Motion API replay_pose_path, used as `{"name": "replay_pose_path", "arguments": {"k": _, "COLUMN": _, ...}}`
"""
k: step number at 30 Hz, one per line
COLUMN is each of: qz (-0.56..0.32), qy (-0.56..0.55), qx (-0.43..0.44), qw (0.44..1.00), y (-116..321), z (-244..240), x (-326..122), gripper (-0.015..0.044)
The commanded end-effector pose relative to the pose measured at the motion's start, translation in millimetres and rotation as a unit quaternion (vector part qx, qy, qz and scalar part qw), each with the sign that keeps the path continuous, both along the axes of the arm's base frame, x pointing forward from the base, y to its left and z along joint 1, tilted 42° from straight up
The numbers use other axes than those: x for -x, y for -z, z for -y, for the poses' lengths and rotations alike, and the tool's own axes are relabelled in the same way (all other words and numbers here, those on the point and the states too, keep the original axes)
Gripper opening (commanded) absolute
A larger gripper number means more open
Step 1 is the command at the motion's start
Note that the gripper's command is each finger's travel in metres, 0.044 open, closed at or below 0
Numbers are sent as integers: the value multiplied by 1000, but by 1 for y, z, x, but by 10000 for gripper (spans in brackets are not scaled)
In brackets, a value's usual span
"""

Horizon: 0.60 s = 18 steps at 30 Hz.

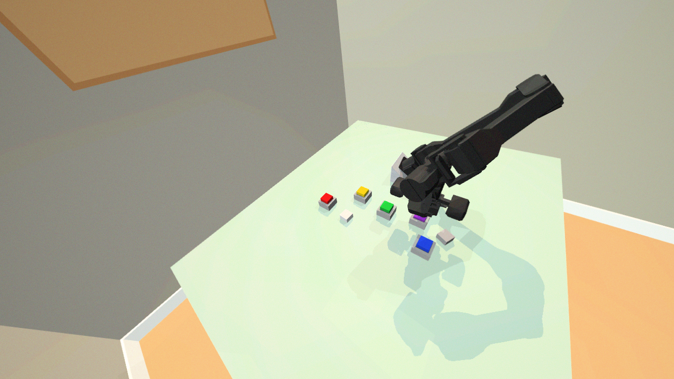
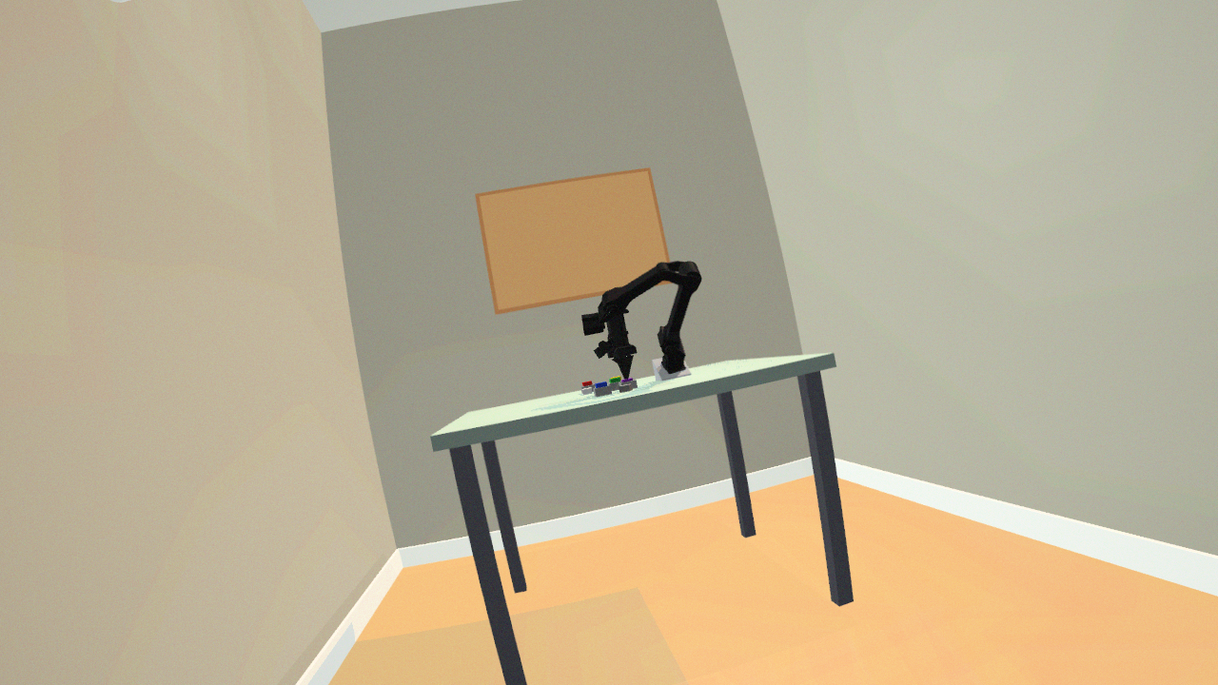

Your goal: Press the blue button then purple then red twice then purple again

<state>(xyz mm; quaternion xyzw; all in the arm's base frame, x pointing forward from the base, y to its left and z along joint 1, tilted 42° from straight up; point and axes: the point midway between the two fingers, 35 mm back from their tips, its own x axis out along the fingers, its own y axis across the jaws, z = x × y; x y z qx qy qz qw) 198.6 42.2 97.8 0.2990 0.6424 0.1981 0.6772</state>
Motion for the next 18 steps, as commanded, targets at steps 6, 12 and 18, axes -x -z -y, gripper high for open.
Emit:
{"name": "replay_pose_path", "arguments": {"k": 6, "qz": -3, "qy": 1, "qx": -3, "qw": 1000, "y": 1, "z": -1, "x": 1, "gripper": 20}}
{"name": "replay_pose_path", "arguments": {"k": 12, "qz": -3, "qy": 1, "qx": -2, "qw": 1000, "y": -18, "z": 16, "x": 3, "gripper": 20}}
{"name": "replay_pose_path", "arguments": {"k": 18, "qz": -4, "qy": 2, "qx": -3, "qw": 1000, "y": -25, "z": 21, "x": 3, "gripper": 46}}
